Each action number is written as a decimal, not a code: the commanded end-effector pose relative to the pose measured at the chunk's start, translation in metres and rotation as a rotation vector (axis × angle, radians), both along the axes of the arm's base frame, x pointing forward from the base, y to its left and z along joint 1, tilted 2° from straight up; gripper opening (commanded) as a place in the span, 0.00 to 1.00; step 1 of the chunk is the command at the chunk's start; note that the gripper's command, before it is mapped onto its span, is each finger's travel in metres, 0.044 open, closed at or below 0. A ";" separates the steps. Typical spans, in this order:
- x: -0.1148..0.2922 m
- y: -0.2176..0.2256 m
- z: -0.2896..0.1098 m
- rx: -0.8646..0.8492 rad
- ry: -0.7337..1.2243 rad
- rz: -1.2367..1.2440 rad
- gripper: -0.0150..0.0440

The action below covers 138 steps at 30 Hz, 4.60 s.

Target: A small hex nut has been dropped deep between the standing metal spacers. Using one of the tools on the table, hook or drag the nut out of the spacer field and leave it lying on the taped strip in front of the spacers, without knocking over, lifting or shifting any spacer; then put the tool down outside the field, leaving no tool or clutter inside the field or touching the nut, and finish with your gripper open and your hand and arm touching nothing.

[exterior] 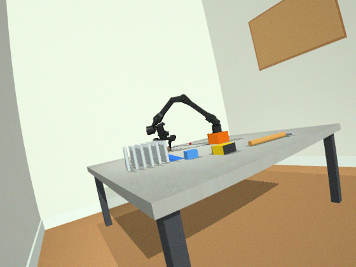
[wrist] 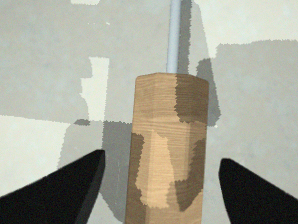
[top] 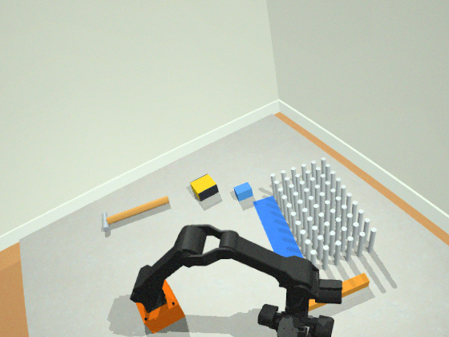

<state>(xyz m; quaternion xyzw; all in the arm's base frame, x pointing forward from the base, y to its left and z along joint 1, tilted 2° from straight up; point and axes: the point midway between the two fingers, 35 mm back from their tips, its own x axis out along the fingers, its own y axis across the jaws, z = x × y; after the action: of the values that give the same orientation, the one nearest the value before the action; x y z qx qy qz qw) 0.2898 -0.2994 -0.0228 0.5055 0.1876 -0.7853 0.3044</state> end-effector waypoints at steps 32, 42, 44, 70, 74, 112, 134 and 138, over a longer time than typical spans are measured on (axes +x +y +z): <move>0.006 0.000 0.064 0.022 0.012 0.000 0.25; 0.003 0.001 0.133 0.009 0.007 0.000 0.25; 0.001 0.003 0.147 0.006 0.006 0.000 0.25; 0.048 0.125 0.173 0.062 -0.010 0.616 0.25; 0.052 0.152 0.175 0.071 -0.010 0.751 0.25; -0.011 0.370 0.165 0.052 0.018 2.050 0.25; -0.010 0.392 0.089 0.038 0.018 2.172 0.25; -0.011 0.393 0.065 0.038 0.017 2.171 0.25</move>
<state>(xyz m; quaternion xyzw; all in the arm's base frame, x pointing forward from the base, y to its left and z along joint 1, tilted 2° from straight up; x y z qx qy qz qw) 0.2789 0.0924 0.0576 0.0681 0.5486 -0.0988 0.8274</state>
